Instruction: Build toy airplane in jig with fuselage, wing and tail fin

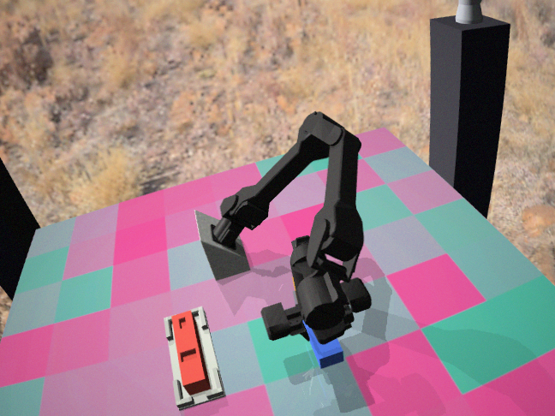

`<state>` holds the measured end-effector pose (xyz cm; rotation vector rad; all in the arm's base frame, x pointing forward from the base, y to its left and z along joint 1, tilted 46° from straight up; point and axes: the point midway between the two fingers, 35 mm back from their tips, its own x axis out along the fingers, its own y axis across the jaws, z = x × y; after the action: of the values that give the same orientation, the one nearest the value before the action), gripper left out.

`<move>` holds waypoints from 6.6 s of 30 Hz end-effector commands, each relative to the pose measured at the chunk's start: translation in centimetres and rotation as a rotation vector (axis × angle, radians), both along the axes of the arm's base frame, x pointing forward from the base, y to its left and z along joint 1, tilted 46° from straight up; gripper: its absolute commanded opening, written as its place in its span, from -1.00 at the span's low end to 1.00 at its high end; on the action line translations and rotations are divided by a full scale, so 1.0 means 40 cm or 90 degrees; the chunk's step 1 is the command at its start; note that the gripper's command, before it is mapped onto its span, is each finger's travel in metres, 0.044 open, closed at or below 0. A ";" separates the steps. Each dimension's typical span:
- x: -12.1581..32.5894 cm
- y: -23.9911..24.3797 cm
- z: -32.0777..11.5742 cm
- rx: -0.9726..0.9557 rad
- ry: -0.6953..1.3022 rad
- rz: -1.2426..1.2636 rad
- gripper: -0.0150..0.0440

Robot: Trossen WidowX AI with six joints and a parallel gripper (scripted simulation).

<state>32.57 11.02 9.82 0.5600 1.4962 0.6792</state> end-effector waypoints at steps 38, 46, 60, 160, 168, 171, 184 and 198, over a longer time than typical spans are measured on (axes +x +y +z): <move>0.018 -0.213 0.124 -0.009 0.062 -0.070 -0.49; 0.027 -0.254 0.074 -0.017 0.125 -0.135 -0.49; 0.030 -0.325 -0.016 -0.028 0.236 -0.251 -0.49; -0.089 -0.503 -0.419 -0.045 0.685 -0.694 0.17; -0.091 -0.484 -0.436 -0.045 0.685 -0.693 0.17; -0.091 -0.485 -0.432 -0.048 0.684 -0.690 0.15; -0.091 -0.485 -0.432 -0.048 0.684 -0.690 -0.03; -0.091 -0.485 -0.432 -0.048 0.684 -0.690 1.00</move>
<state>28.92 -8.35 -7.50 1.6538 1.8008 -0.6465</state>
